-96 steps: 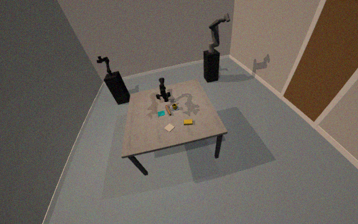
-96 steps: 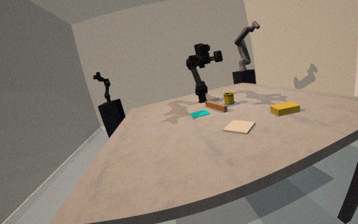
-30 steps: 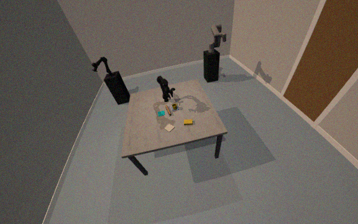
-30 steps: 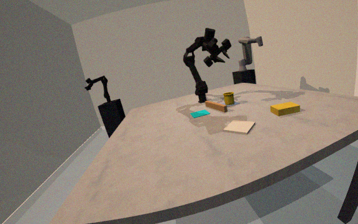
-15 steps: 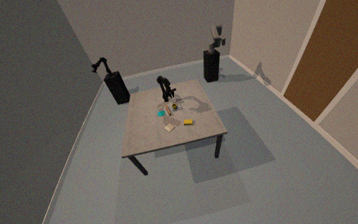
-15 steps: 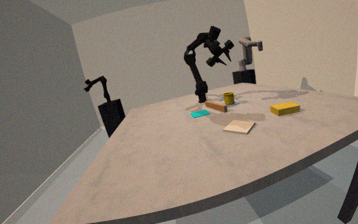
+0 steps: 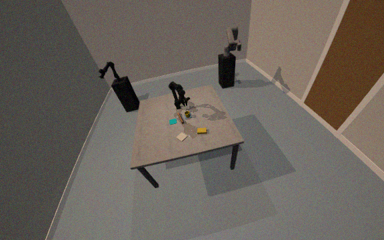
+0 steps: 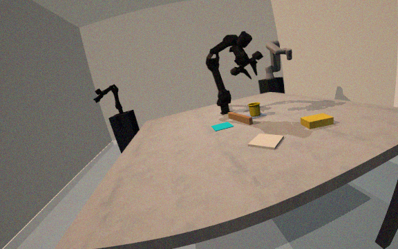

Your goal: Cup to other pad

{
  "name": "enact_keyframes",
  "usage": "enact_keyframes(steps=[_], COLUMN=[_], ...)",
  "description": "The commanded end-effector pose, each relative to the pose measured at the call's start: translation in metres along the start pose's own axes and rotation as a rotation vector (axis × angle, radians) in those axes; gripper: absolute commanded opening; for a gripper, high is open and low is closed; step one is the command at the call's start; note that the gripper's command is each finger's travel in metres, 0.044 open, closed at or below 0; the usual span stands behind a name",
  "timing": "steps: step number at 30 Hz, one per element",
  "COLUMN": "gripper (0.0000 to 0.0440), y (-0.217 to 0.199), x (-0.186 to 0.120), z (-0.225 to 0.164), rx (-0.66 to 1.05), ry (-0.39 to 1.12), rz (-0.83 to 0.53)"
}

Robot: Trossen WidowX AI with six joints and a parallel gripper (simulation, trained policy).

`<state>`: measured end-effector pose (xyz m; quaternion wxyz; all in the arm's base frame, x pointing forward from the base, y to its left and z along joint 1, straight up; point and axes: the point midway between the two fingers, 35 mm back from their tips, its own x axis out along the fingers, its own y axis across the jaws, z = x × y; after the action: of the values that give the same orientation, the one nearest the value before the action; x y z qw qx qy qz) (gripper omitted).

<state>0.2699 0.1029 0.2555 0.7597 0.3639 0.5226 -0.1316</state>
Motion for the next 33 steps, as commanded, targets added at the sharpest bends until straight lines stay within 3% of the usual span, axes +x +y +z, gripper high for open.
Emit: enact_keyframes(steps=[1, 33], gripper=[0.0158, 0.0175], y=[-0.006, -0.067], x=[0.006, 0.063], z=[-0.004, -0.032], rx=[0.018, 0.111], ry=[0.023, 0.155], rz=[-0.056, -0.510])
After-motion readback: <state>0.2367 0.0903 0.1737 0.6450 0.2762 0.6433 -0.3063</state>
